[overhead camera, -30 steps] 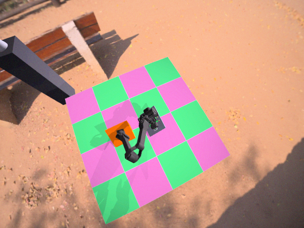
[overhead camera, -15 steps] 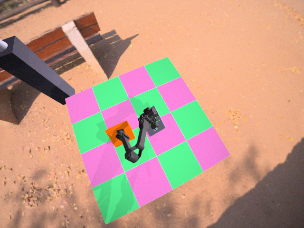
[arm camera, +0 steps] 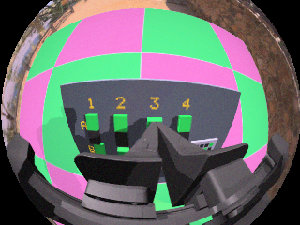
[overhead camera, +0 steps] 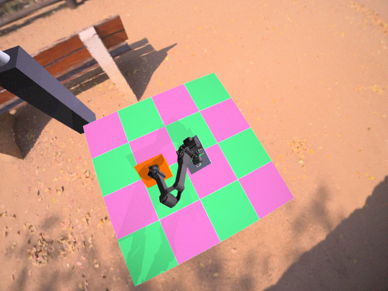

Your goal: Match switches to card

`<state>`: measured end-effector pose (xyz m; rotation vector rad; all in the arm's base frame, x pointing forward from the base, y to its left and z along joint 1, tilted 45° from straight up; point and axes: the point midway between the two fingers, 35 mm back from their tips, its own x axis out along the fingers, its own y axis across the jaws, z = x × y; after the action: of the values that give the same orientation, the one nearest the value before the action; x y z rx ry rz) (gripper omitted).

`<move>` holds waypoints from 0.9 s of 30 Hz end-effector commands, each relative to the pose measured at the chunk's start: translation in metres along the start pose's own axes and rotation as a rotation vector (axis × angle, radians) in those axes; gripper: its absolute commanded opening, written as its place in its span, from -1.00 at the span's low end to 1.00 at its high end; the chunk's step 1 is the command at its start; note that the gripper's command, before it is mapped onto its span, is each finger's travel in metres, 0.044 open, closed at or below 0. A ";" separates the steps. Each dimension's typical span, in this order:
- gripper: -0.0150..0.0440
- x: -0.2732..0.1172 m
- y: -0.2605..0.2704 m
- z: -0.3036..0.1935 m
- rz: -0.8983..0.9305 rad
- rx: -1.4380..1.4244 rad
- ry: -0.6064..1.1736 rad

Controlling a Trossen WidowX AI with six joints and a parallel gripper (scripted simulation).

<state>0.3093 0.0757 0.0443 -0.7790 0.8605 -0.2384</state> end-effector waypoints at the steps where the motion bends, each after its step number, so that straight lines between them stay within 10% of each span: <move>1: -0.49 0.002 0.001 -0.001 0.004 -0.006 0.003; 27: -0.49 0.005 0.001 -0.001 0.004 -0.006 0.003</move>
<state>0.3118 0.0740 0.0423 -0.7784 0.8602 -0.2385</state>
